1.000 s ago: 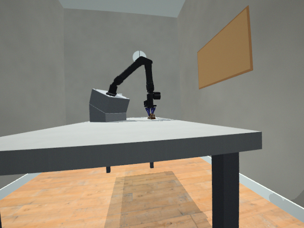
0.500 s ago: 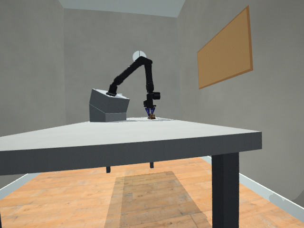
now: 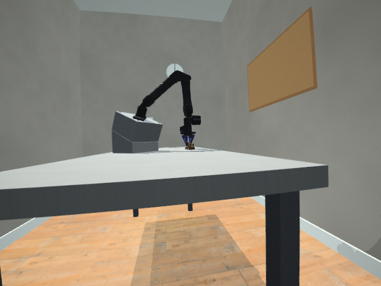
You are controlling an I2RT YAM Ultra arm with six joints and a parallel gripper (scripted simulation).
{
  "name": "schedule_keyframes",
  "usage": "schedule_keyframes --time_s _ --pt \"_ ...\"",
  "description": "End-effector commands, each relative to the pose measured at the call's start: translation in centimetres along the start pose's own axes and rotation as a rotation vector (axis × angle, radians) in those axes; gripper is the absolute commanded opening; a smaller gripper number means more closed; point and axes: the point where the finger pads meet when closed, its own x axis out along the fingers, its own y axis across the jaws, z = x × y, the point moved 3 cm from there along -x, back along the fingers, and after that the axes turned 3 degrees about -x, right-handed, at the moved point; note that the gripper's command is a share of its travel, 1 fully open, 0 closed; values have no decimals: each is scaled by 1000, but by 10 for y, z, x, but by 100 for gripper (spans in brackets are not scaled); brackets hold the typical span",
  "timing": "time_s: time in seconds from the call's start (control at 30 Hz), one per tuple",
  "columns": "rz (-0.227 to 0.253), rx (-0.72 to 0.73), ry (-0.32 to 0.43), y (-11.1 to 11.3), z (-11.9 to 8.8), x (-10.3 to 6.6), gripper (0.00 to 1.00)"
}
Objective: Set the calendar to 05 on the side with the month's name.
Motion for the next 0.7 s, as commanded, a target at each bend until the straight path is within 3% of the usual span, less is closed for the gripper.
schedule_keyframes --time_s 0.0,0.67 --pt "-13 0 -11 -3 1 -3 27" --pt "-13 0 -11 -3 1 3 27"
